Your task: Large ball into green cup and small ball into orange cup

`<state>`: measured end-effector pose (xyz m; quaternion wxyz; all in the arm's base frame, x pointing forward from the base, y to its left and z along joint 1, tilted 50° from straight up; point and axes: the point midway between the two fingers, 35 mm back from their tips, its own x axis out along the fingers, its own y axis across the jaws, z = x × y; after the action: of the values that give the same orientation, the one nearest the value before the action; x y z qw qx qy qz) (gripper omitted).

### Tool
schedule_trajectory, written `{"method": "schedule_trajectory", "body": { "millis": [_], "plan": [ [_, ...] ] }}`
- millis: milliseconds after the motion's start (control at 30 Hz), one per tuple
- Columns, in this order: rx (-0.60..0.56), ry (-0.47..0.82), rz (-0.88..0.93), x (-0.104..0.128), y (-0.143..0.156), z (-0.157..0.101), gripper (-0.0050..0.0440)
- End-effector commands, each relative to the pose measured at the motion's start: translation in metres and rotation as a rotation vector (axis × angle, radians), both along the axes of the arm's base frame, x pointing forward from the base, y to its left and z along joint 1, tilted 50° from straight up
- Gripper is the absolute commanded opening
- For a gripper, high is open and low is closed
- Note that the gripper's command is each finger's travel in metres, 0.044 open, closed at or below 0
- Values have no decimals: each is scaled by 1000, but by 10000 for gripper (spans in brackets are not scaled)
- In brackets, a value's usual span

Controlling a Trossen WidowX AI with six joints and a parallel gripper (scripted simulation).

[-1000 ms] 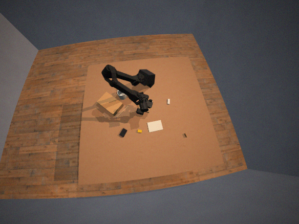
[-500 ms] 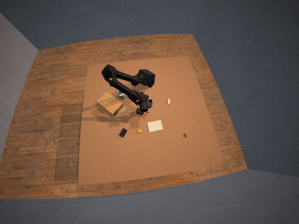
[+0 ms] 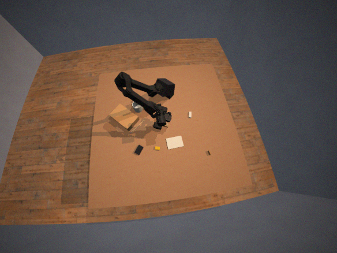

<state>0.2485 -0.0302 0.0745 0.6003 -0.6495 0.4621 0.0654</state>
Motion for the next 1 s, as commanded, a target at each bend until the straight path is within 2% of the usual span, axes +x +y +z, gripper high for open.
{"method": "schedule_trajectory", "body": {
  "millis": [0,967],
  "plan": [
    [-14,4,-11,0,1,0,0],
    [-29,8,-28,1,2,0,0]
  ]
}}
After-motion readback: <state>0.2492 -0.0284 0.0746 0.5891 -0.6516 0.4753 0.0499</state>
